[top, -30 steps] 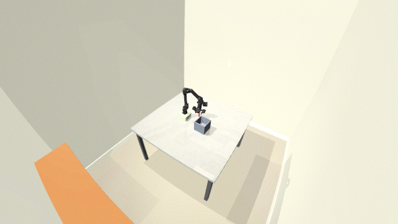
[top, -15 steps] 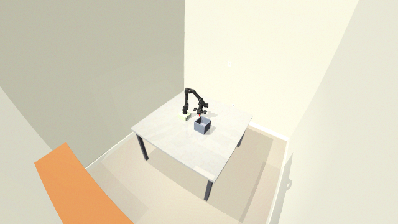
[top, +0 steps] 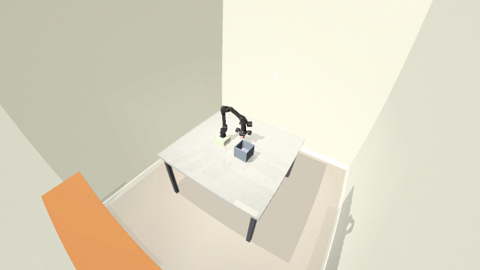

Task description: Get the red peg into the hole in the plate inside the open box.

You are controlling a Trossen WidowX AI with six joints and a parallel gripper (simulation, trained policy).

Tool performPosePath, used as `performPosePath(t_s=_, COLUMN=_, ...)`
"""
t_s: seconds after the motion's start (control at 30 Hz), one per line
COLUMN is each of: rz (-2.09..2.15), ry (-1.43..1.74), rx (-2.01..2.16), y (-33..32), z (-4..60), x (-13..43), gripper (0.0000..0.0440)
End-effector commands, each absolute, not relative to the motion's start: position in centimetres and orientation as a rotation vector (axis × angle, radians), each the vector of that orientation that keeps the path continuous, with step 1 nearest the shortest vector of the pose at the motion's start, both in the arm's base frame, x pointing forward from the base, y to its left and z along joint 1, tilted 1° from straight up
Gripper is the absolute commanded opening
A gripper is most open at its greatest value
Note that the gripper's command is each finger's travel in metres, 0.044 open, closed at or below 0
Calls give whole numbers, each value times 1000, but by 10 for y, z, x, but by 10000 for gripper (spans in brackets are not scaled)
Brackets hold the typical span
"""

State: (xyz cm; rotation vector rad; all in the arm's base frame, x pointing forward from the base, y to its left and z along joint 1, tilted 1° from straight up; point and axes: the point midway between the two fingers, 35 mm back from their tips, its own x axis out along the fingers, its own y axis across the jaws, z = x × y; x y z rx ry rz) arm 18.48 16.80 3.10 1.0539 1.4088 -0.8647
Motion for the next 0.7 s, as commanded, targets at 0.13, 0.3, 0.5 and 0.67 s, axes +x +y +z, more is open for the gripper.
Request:
performPosePath(t_s=0.13, rz=-787, ry=1385, rx=1129, y=176, z=62, x=200, gripper=0)
performPosePath(t_s=0.3, rz=-736, ry=1354, rx=1157, y=176, z=84, x=212, gripper=0)
performPosePath(t_s=0.5, rz=-688, ry=1304, rx=1173, y=168, z=111, x=226, gripper=0)
performPosePath(t_s=0.67, rz=-665, ry=1260, rx=1181, y=156, z=132, x=237, gripper=0)
